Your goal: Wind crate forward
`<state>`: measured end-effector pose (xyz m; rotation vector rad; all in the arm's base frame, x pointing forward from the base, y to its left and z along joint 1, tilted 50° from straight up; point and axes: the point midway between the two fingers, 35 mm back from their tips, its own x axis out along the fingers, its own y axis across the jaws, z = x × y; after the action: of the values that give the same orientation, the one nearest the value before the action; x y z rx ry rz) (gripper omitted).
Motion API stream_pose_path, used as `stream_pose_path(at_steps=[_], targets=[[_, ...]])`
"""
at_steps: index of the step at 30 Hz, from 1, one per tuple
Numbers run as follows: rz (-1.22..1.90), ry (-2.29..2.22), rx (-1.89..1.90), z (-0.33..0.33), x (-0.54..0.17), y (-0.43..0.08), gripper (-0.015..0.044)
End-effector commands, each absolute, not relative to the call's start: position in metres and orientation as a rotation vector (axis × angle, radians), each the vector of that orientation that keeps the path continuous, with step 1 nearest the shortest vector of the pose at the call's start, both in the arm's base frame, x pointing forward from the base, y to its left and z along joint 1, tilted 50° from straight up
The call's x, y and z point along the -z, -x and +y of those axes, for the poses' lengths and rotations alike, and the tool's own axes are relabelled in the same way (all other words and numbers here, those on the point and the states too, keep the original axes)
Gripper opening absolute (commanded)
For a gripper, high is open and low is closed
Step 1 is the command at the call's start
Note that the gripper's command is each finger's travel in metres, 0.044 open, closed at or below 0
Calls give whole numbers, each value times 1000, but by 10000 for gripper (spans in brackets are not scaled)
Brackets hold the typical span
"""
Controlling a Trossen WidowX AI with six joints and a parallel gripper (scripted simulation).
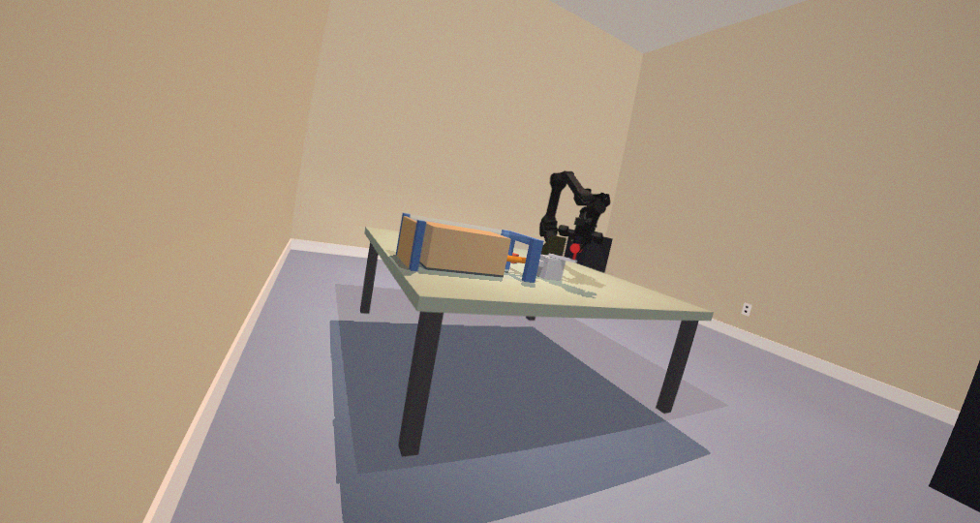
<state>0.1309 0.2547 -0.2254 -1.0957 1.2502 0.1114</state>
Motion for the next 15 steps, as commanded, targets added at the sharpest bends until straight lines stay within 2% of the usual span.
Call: stream_pose_path(at_steps=[1,15], targets=[[1273,1114,-112,247,224,-120,0],[1274,1115,-113,240,217,-109,0]])
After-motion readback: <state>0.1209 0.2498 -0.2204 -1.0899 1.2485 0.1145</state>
